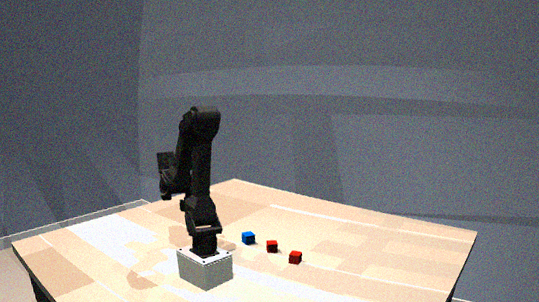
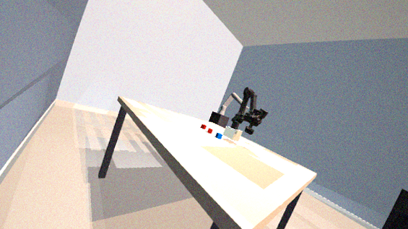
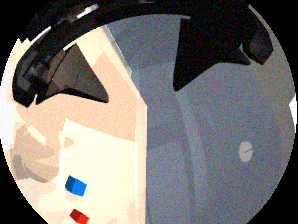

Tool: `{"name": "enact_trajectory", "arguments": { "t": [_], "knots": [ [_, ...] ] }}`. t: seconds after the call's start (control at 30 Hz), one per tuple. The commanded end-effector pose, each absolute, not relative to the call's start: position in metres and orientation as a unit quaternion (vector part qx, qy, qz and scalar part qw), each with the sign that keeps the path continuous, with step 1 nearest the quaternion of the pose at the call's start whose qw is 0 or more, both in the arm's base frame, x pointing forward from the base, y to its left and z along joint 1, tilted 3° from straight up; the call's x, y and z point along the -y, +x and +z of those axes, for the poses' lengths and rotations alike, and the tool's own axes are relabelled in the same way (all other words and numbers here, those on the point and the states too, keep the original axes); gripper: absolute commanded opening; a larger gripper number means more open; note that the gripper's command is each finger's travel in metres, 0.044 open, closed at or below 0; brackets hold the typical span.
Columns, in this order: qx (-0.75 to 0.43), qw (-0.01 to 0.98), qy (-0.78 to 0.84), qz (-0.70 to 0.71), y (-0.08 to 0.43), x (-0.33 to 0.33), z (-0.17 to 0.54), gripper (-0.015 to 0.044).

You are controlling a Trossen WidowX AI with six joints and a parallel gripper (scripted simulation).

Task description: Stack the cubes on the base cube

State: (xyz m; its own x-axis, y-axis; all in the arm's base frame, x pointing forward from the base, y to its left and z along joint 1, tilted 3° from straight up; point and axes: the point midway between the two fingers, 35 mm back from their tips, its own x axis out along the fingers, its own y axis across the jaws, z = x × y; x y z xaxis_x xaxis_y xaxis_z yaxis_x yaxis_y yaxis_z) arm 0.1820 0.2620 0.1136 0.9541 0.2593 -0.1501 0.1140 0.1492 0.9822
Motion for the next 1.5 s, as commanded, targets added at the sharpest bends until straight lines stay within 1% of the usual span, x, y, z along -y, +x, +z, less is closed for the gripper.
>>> {"name": "enact_trajectory", "arguments": {
  "t": [0.0, 0.13, 0.37, 0.5, 0.63, 0.83, 1.07, 1.27, 1.47],
  "knots": [
    [-0.144, 0.748, 0.646, 0.048, 0.183, -0.262, 0.113, 0.0374],
    [-0.151, 0.818, 0.554, 0.033, 0.205, -0.260, 0.107, 0.0269],
    [-0.191, 0.919, 0.346, 0.000, 0.250, -0.244, 0.093, 0.0265],
    [-0.228, 0.947, 0.227, -0.015, 0.273, -0.228, 0.085, 0.0265],
    [-0.274, 0.955, 0.112, -0.024, 0.293, -0.207, 0.077, 0.0265],
    [-0.354, 0.934, -0.043, -0.019, 0.314, -0.170, 0.068, 0.0265],
    [-0.452, 0.872, -0.185, 0.020, 0.325, -0.122, 0.064, 0.0265],
    [-0.529, 0.801, -0.268, 0.083, 0.323, -0.081, 0.066, 0.0265],
    [-0.587, 0.727, -0.314, 0.170, 0.310, -0.043, 0.074, 0.0265]
  ]
}}
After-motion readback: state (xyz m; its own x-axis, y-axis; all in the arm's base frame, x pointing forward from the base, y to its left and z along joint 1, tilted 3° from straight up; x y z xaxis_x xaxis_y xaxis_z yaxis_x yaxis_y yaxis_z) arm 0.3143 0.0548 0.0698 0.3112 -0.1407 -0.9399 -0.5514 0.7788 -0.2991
